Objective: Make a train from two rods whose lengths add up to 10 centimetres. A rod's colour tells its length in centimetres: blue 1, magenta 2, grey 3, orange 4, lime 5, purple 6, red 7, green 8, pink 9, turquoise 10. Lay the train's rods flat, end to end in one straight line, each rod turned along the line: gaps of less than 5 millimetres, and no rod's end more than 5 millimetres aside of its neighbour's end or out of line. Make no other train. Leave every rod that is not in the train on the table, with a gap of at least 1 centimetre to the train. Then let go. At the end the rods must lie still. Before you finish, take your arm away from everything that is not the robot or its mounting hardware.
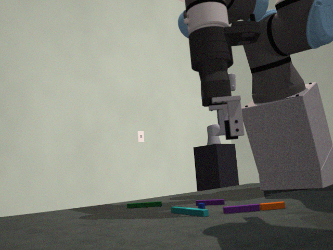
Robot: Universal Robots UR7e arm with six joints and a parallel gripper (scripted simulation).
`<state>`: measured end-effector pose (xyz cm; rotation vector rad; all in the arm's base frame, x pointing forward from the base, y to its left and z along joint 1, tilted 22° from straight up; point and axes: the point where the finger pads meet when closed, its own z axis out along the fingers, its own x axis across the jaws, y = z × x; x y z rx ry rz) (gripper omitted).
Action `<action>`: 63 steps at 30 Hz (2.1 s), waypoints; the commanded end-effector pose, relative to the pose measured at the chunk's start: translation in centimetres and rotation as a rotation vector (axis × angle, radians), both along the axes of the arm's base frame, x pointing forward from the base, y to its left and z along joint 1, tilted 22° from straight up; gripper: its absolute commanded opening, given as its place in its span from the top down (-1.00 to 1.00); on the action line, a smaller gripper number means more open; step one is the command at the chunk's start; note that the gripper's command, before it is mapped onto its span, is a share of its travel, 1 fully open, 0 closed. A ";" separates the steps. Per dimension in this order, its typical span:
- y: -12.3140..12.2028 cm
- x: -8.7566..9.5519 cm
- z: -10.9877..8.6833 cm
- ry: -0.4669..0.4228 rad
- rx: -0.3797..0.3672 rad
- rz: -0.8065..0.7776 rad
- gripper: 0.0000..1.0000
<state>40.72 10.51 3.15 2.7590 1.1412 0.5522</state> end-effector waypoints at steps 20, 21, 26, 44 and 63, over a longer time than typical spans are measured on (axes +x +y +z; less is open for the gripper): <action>-0.2 -2.0 5.1 -0.002 0.000 0.000 -1.00; -0.2 -2.0 5.2 -0.002 0.000 0.000 -1.00; -0.2 -2.1 5.3 -0.002 0.000 0.000 -1.00; -0.2 -2.1 5.3 -0.002 0.000 0.000 -1.00; -0.2 -2.1 5.3 -0.002 0.000 0.000 -1.00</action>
